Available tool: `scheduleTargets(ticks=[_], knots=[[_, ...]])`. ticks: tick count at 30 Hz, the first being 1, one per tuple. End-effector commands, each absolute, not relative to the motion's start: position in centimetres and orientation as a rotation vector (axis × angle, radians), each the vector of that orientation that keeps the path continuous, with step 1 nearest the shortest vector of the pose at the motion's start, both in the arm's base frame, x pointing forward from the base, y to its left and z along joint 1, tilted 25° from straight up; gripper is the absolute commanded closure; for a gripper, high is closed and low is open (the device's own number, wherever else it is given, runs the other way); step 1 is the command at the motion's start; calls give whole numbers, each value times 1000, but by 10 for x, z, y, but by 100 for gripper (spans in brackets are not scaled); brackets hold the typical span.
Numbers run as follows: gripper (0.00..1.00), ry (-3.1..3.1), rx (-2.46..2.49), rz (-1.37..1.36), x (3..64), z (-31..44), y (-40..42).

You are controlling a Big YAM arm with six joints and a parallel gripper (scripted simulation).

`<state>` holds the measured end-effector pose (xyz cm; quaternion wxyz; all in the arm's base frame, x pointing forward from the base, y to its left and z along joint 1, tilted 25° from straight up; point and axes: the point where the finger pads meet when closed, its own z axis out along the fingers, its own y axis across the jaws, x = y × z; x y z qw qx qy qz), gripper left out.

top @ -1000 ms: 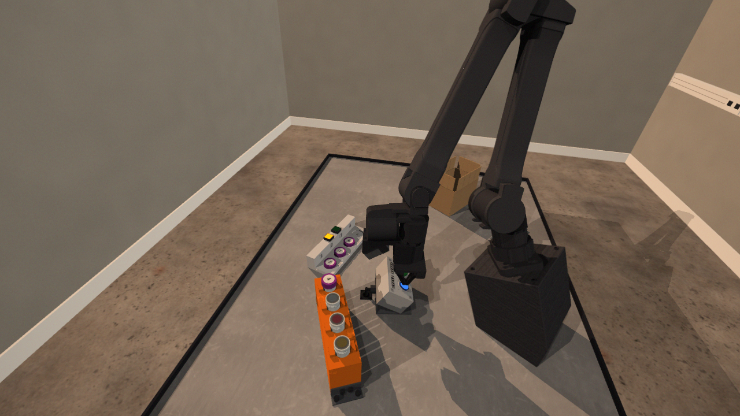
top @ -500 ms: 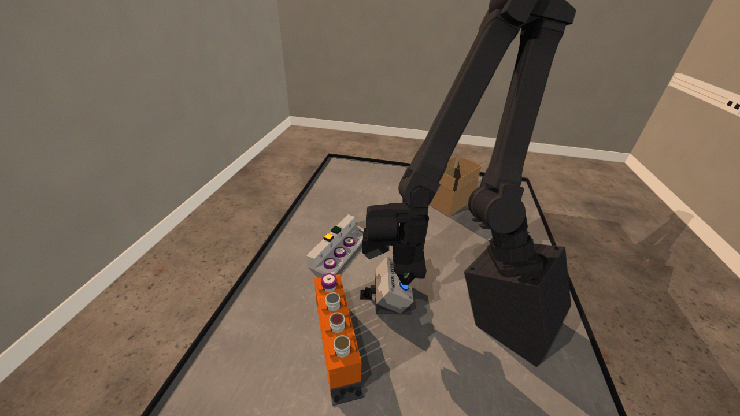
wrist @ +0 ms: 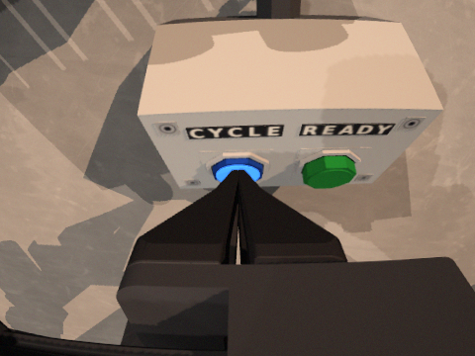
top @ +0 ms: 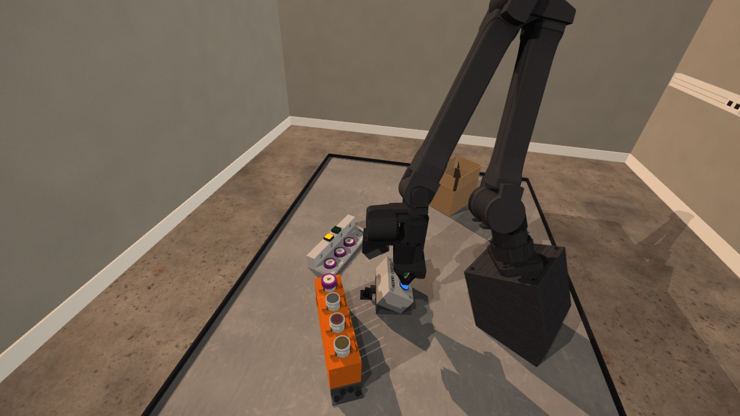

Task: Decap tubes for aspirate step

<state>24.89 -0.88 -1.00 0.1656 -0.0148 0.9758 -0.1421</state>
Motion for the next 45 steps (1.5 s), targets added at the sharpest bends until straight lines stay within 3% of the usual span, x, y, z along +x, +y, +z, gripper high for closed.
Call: scheduleTargets(ticks=[1,45], knots=[[100,2775,-34,-406,254,-12,-12],[100,2774,-34,-406,255,-14,-12]])
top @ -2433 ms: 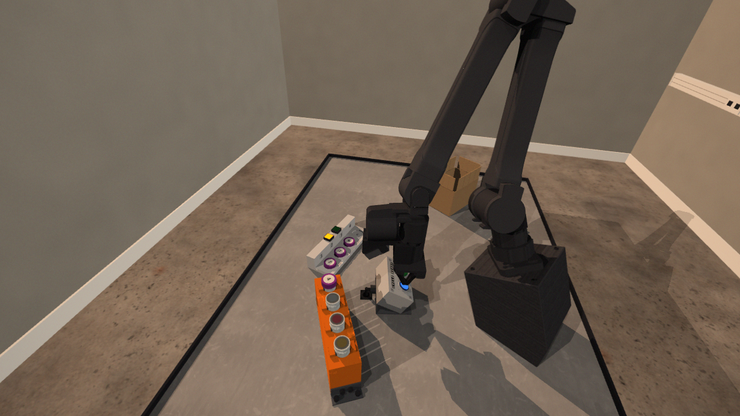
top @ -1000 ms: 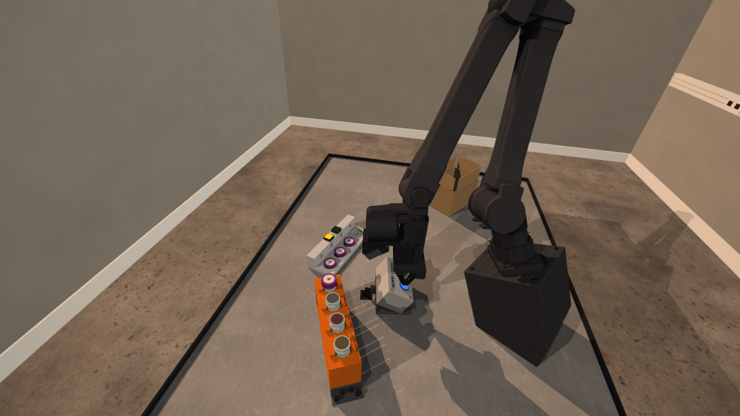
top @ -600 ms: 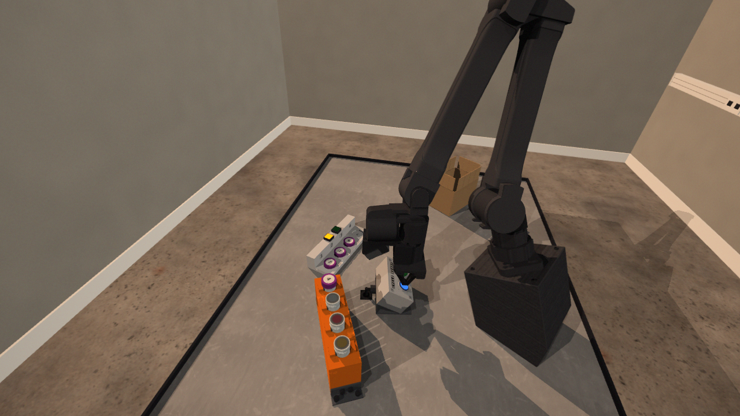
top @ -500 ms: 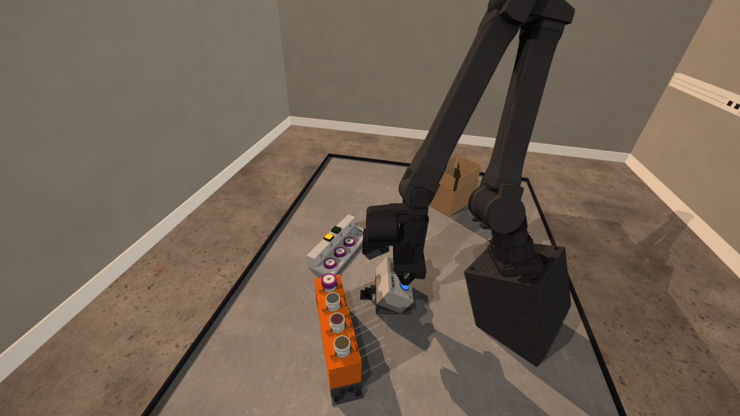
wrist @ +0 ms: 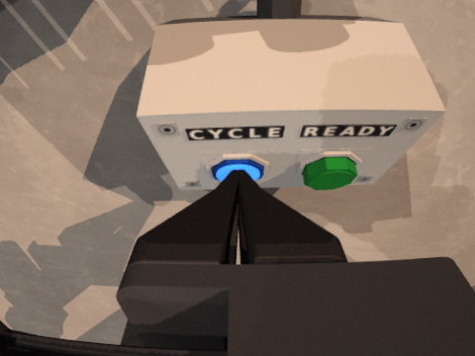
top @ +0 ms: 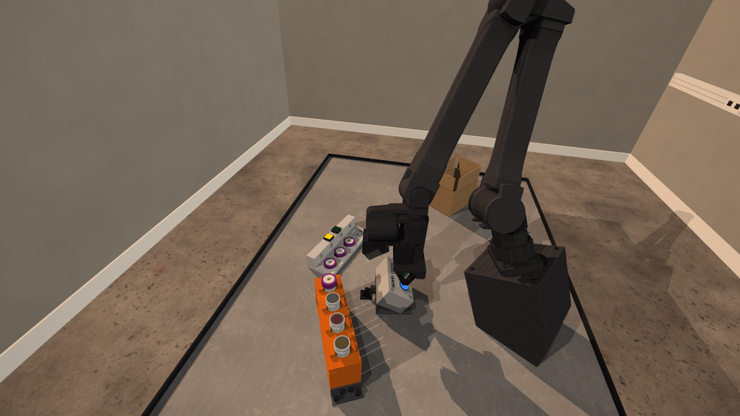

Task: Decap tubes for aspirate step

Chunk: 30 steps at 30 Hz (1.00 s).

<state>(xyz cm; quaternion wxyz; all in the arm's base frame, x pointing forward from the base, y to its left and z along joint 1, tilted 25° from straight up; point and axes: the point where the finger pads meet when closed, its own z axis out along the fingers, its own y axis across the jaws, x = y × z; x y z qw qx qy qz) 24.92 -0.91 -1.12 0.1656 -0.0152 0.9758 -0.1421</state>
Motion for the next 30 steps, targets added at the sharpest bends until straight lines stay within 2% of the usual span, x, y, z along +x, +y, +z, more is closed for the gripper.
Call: scheduleTargets(ticks=[1,13,17,30], knots=[[100,2774,-34,-406,255,-14,-12],[100,2774,-34,-406,255,-14,-12],[100,2743,-30,-389,262,7,-2],[100,2761,-35,-393,244,25,3]])
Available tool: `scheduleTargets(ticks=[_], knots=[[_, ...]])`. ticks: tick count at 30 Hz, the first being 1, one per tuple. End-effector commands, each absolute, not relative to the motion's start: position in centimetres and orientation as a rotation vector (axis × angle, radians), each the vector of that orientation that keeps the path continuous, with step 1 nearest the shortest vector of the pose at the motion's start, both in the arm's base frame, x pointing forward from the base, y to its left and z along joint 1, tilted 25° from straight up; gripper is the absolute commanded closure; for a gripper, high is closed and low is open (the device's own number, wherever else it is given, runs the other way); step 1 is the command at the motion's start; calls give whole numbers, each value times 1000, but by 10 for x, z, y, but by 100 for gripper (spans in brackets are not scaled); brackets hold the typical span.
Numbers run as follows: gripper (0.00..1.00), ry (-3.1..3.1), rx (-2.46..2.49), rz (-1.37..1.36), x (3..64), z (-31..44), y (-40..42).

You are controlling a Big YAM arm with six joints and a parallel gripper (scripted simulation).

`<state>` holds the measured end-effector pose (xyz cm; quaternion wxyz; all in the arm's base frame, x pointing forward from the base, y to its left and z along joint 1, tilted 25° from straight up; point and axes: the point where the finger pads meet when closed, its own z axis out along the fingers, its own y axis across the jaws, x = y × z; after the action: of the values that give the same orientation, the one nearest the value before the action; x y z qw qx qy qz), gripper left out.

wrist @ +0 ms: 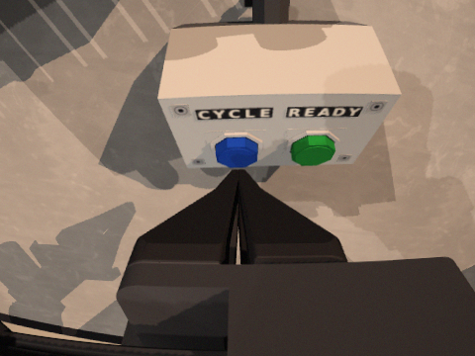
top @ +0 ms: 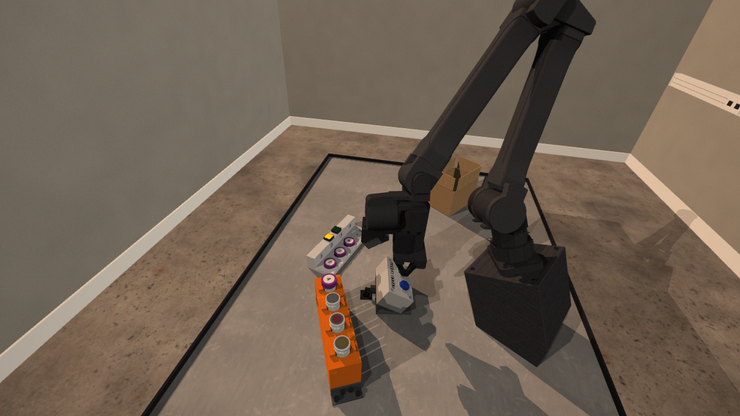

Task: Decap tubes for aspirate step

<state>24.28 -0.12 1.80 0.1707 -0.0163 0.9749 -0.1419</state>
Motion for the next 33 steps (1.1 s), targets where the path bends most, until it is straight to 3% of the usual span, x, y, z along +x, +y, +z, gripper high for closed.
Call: scheduleTargets(ticks=[1,7,8,15,33], knots=[[100,2760,-32,-396,247,25,2],[100,2760,-32,-396,247,25,2],[0,2750,114,-370,259,33,-5],[0,2636,599,-264,292,49,-33],[0,2665,569,-287,378,94,-121]])
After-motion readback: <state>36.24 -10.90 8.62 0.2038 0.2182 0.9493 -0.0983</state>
